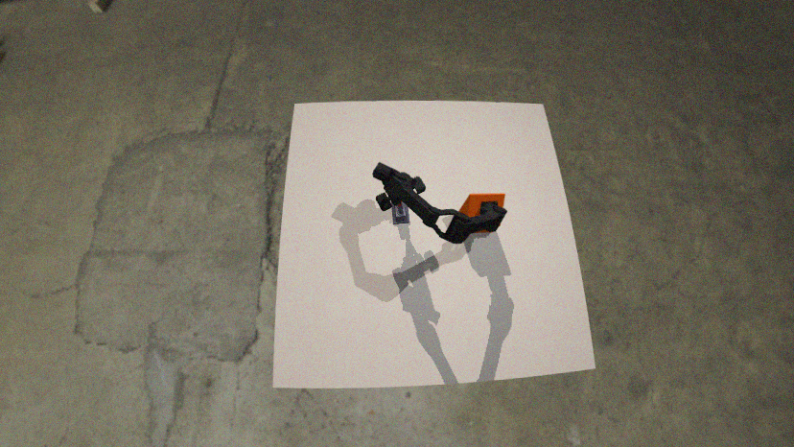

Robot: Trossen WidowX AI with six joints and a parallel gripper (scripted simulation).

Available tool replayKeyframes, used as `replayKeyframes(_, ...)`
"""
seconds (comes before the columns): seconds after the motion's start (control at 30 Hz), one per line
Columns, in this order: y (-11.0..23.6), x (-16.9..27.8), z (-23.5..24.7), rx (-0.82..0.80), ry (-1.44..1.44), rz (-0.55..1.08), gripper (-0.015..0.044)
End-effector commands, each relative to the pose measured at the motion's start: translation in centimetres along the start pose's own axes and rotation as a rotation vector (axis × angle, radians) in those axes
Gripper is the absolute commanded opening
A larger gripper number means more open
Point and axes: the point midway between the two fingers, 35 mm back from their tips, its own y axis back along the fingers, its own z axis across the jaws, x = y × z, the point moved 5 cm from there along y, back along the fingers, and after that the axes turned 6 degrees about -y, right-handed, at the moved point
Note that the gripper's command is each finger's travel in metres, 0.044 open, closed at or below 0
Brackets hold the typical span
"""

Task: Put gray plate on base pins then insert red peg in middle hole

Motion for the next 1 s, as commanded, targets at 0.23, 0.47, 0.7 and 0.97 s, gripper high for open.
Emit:
replayKeyframes(0.23, -0.05, 0.01, -0.01, 0.000, 0.000, 0.000, 0.0000)
replayKeyframes(0.47, -0.06, 0.01, -0.01, 0.000, 0.000, 0.000, 0.0000)
replayKeyframes(0.7, -0.20, -0.07, 0.06, 0.000, 0.000, 0.000, 0.0000)
replayKeyframes(0.97, -0.22, 0.00, 0.02, 0.000, 0.000, 0.000, 0.0000)
